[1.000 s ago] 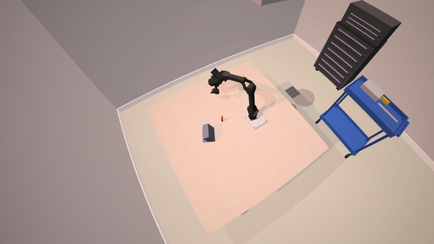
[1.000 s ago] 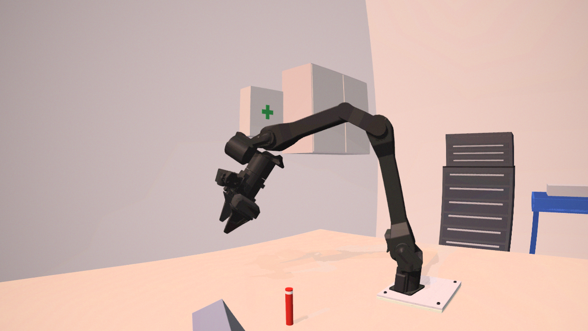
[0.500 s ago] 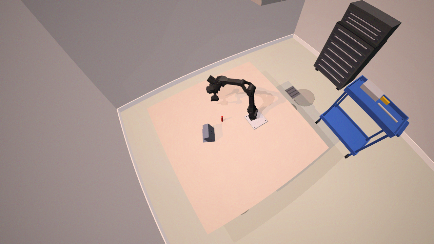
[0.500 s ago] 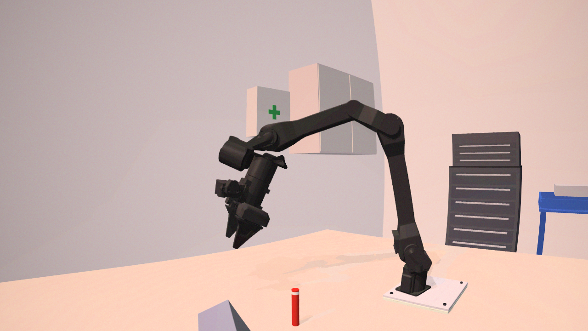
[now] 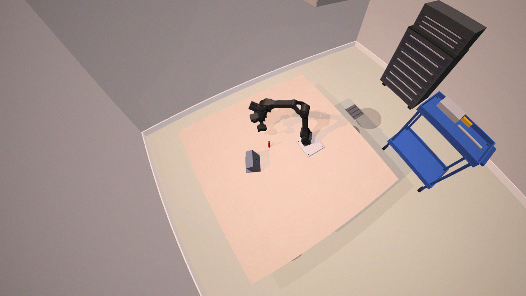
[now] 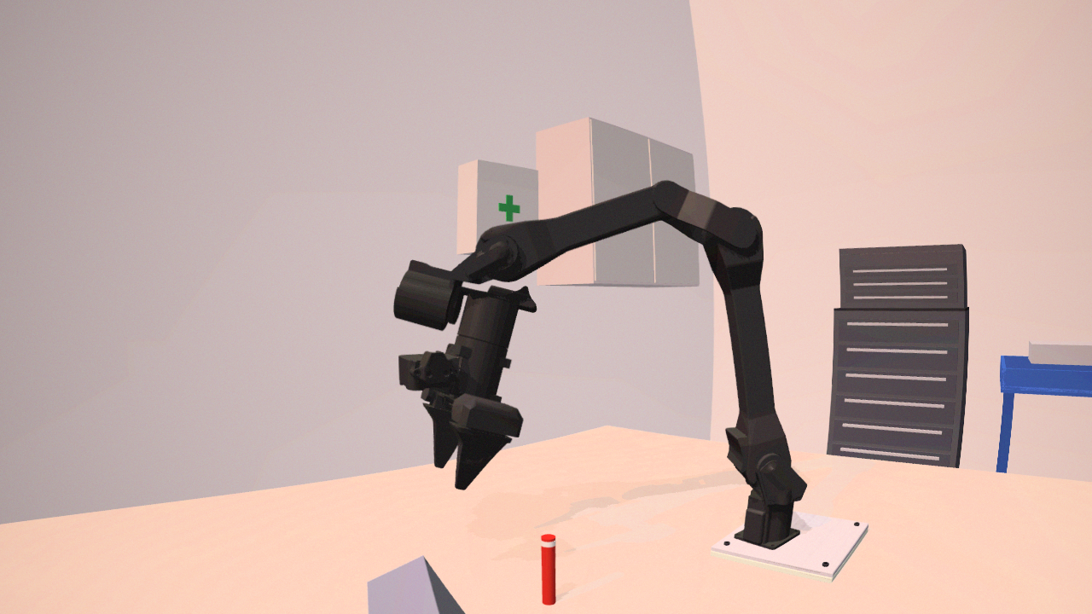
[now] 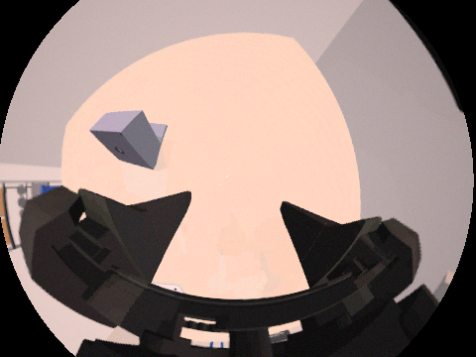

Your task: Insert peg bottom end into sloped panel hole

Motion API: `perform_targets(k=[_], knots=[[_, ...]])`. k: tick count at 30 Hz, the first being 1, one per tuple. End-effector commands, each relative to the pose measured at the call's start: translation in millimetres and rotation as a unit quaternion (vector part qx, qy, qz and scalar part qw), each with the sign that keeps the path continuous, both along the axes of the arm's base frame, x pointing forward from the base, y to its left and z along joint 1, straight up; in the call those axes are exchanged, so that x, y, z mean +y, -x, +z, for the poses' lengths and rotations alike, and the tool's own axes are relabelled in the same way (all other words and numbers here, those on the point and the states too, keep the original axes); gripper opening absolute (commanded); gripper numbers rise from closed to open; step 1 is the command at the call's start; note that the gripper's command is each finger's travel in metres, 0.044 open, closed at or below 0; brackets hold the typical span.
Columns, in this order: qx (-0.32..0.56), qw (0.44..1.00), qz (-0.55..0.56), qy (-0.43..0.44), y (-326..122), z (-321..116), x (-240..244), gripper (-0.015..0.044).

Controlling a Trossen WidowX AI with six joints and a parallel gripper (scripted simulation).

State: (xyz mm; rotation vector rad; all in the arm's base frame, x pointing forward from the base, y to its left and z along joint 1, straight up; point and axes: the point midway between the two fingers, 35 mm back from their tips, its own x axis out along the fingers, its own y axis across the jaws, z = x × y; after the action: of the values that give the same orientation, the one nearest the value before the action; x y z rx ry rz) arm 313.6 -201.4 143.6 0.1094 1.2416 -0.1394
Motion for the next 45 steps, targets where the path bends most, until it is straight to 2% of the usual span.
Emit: perform_targets(k=[1, 28, 45], knots=[[0.016, 1.000, 0.005, -0.005, 1, 0, 19, 0.0440], [0.146, 0.988, 0.047, -0.012, 31, -15, 130, 0.0440], [0.149, 0.988, 0.048, -0.012, 30, -35, 132, 0.0440]])
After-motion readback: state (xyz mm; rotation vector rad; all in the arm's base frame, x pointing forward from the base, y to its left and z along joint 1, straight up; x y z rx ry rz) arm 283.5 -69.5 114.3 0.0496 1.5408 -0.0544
